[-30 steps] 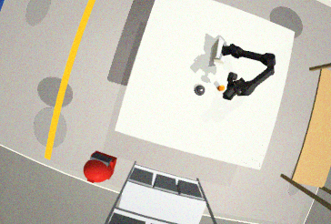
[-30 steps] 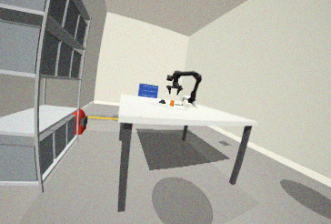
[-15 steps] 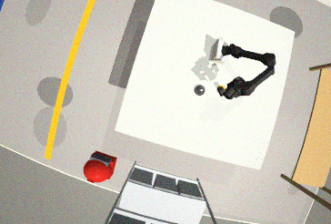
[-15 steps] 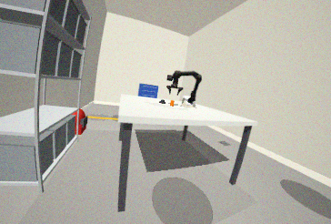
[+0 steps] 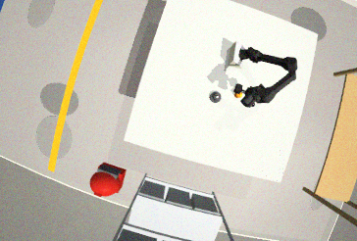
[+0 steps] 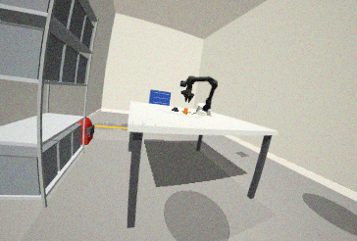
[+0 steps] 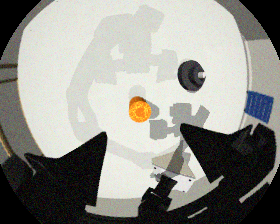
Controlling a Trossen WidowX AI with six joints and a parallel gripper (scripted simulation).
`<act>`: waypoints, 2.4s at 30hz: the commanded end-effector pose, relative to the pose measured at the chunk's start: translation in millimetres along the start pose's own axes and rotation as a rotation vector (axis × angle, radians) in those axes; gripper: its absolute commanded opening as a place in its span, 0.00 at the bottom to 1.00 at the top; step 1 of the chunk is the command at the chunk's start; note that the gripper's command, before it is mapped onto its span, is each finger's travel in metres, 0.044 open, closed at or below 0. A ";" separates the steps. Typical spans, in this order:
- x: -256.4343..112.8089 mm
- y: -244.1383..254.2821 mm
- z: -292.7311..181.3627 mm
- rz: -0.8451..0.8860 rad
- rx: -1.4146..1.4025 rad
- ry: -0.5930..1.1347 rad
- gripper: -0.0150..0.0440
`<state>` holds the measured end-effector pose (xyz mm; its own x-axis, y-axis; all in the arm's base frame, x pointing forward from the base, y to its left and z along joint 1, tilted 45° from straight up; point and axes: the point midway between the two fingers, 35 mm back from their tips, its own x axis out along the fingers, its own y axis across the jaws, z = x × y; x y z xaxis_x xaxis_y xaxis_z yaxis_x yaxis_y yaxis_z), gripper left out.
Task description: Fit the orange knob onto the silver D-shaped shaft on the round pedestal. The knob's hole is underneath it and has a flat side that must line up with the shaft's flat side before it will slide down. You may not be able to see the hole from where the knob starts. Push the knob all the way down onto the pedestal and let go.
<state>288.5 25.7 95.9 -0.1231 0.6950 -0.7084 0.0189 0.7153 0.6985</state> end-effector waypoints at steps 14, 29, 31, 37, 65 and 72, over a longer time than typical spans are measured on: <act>0.8 -0.7 0.9 -0.001 1.236 -0.007 1.00; 30.7 -1.8 2.3 0.000 1.236 -0.007 1.00; 33.3 -1.9 2.3 0.000 1.236 -0.007 1.00; 48.3 -1.2 1.7 0.001 1.236 -0.007 1.00; 89.7 -1.3 3.5 0.001 1.236 -0.008 1.00; 100.8 -0.9 2.9 0.002 1.235 -0.007 1.00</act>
<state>281.1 92.1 27.5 -0.1153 0.6912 -0.7134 0.9416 0.3049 0.1432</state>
